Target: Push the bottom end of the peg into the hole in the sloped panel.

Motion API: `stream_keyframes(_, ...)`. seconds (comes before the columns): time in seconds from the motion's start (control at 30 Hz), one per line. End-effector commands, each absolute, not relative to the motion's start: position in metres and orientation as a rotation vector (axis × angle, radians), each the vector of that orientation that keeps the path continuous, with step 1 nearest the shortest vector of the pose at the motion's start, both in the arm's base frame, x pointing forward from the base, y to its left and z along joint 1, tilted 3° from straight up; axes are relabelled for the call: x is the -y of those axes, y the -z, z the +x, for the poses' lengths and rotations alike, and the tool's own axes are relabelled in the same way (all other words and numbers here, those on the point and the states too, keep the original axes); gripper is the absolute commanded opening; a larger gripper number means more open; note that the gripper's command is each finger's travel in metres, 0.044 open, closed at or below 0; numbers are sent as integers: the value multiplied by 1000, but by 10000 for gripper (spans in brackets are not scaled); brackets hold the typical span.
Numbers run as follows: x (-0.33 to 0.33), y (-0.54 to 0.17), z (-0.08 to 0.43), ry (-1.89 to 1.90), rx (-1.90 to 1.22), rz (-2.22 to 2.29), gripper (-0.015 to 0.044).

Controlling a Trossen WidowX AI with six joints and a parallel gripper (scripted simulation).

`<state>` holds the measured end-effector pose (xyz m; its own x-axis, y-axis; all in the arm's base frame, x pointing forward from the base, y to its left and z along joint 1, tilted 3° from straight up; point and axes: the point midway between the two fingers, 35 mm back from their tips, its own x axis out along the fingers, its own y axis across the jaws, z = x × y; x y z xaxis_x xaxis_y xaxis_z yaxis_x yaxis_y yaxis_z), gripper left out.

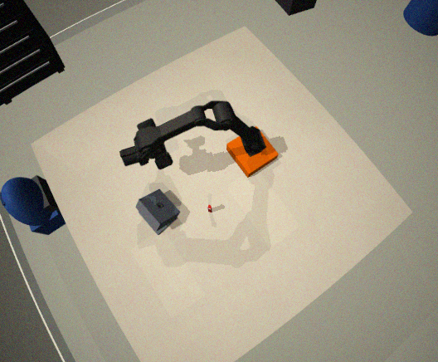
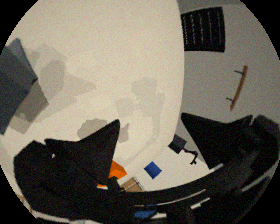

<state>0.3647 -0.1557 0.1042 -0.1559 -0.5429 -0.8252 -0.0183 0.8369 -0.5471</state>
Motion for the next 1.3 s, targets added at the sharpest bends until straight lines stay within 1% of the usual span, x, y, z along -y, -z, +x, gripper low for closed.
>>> stream_keyframes(0.0, 130, -100, 366, 496, -1634, -356, 440)
stream_keyframes(0.67, 21, -90, 364, 547, -1483, 45, 440)
stream_keyframes(1.27, -73, -86, 337, 582, -1448, 398, 440)
